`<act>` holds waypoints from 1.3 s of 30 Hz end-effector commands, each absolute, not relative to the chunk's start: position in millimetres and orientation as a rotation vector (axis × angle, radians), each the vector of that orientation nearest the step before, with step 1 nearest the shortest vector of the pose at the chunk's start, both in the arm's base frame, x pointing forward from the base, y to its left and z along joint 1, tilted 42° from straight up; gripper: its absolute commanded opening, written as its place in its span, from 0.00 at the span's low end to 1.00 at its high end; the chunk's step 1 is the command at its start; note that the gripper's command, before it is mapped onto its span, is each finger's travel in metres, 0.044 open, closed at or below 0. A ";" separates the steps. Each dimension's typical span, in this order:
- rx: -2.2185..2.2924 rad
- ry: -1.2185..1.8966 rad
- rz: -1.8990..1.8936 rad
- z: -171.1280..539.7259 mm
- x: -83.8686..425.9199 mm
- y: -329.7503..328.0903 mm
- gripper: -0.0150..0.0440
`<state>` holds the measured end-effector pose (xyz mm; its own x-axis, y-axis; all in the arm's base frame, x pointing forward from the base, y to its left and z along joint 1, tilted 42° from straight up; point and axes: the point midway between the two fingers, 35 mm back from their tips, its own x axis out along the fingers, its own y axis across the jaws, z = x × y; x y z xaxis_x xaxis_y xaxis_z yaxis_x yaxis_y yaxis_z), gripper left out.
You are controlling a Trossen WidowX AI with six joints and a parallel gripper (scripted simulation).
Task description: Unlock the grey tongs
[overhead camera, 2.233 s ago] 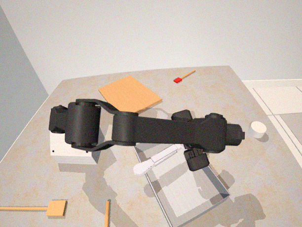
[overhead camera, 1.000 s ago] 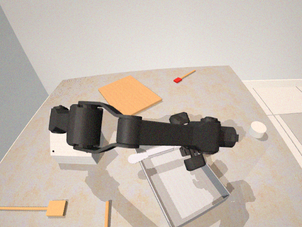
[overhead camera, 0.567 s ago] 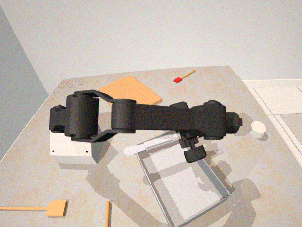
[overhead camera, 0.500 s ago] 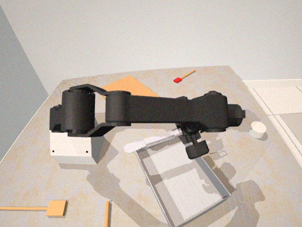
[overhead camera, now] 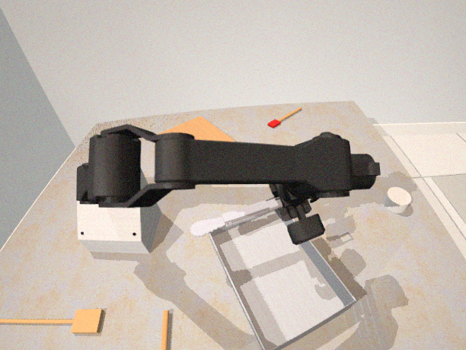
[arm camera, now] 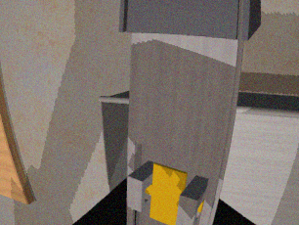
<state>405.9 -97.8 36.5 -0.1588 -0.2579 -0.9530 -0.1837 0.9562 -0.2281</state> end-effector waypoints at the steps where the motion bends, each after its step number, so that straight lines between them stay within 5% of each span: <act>1: -0.438 1.737 -0.081 36.8 404.8 -96.6 0.00; 25: -0.916 1.711 -0.197 35.4 399.9 -99.2 0.00; 39: -1.111 1.743 0.081 -11.1 409.6 -6.8 0.00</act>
<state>409.6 -28.1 0.0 -0.0517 -0.6410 -0.7658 -0.6505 0.6035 -0.4612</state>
